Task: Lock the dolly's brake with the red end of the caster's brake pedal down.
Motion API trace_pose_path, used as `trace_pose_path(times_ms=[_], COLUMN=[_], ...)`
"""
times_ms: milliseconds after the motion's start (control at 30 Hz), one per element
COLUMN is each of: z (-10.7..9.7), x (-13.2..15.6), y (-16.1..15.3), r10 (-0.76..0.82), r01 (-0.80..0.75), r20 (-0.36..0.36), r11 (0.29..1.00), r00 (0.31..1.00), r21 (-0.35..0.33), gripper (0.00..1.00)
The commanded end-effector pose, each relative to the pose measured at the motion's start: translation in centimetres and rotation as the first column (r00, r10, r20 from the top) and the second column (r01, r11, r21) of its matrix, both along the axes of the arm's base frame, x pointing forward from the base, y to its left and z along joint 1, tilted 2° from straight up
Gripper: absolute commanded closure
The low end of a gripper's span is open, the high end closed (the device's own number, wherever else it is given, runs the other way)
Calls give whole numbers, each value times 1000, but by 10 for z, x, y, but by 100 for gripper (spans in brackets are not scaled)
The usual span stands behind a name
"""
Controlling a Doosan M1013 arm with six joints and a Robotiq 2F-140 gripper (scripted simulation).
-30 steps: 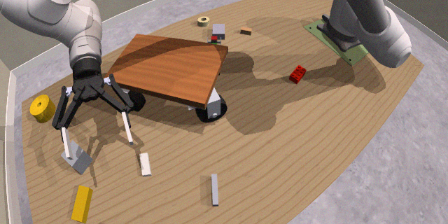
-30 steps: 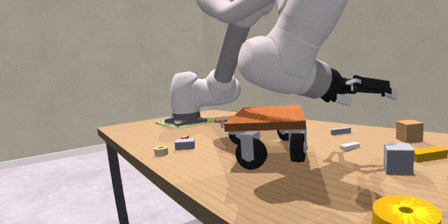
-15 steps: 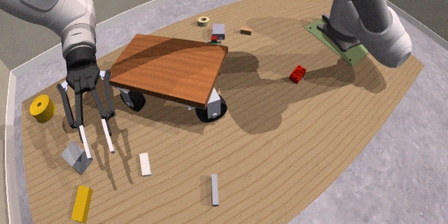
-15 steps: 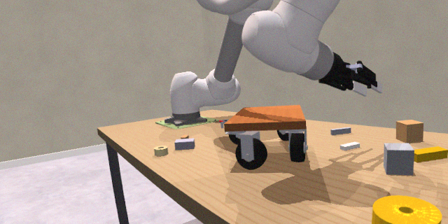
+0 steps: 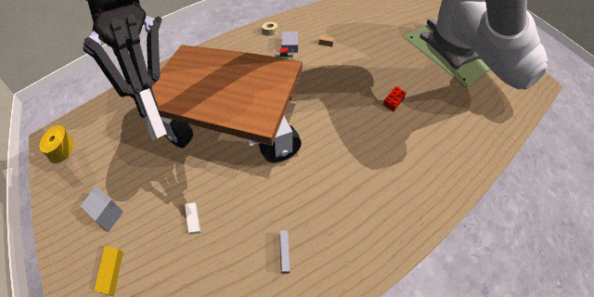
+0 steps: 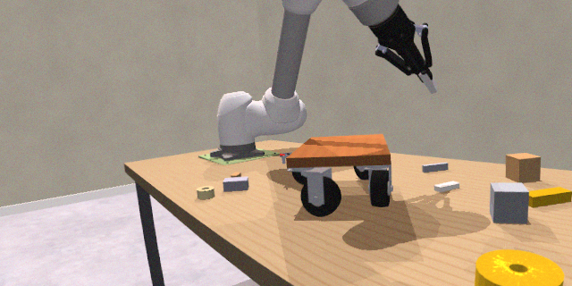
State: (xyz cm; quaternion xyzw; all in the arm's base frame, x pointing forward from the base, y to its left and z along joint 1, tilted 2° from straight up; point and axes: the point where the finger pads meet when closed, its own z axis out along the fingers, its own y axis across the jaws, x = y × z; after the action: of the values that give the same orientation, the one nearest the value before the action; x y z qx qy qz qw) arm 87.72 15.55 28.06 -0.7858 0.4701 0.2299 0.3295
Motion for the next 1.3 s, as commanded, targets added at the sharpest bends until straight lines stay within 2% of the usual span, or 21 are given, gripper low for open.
trace_pose_path(times_ms=[0, 33, 67, 100, 167, 200, 367, 400, 500, 633, 667, 733, 767, 900, 1267], z=[-9, -10, -12, -13, -13, -17, -23, -24, -26, -29, -30, -30, -31, -32, -32], x=[-56, -66, -76, -86, -86, -109, -163, -174, -205, -248, -259, -259, -279, -297, -303], y=[-41, -49, -57, -66, -66, -84, -127, -135, -160, -192, -200, -200, -215, -228, -232], r10=[85, 114, 114, 145, 145, 178, 348, 348, 440, 534, 552, 552, 567, 606, 626], r01=[-65, -84, -84, -105, -105, -125, -223, -223, -273, -324, -334, -334, -342, -363, -375], r20=[100, 116, 116, 130, 130, 141, 160, 160, 146, 115, 107, 107, 100, 79, 71], r11=[980, 969, 969, 955, 955, 939, 828, 828, 750, 655, 636, 636, 618, 570, 550], r00=[991, 987, 987, 981, 981, 974, 924, 924, 886, 837, 827, 827, 818, 792, 776], r21=[-189, -234, -234, -278, -278, -322, -515, -515, -602, -682, -696, -696, -708, -737, -746], gripper=[100, 100, 100, 100, 100, 100, 100, 100, 100, 100, 100, 100, 100, 100, 100])
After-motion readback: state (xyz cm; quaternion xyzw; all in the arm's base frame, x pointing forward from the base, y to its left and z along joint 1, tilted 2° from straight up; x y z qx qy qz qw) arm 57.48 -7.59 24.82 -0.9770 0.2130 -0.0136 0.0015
